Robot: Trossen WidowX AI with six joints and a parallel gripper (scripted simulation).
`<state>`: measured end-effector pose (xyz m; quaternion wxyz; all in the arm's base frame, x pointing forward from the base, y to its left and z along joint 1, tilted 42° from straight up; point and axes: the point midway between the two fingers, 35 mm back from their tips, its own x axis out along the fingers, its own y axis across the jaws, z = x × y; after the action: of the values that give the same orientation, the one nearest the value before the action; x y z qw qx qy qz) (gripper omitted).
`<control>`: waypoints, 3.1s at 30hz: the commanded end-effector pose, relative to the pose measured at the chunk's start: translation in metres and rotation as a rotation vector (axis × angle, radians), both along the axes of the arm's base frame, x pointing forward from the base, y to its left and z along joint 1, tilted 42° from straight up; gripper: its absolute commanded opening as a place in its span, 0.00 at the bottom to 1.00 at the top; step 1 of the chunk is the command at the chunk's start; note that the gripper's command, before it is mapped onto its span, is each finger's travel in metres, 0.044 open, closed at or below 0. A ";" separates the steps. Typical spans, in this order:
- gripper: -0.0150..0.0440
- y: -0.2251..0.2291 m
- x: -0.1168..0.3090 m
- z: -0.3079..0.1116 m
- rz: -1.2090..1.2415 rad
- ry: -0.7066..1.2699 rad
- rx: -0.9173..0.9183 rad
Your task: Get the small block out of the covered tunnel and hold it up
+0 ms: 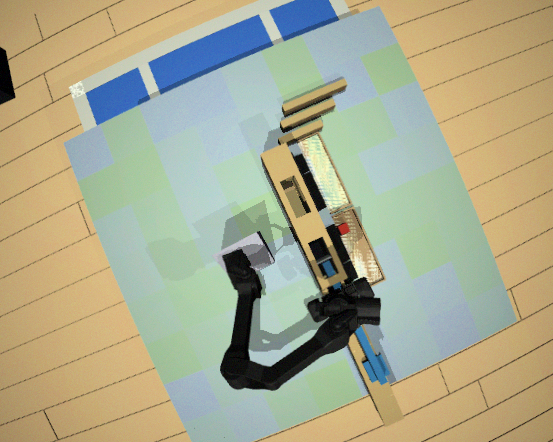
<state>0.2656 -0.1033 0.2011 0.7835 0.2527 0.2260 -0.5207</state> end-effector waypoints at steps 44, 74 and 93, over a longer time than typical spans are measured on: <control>0.25 -0.046 0.005 0.036 -0.033 -0.036 -0.022; 0.25 -0.046 0.005 0.036 -0.033 -0.036 -0.022; 0.48 -0.031 0.005 0.022 0.019 -0.003 0.030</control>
<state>0.2706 -0.1338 0.2224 0.7847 0.2625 0.2357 -0.5097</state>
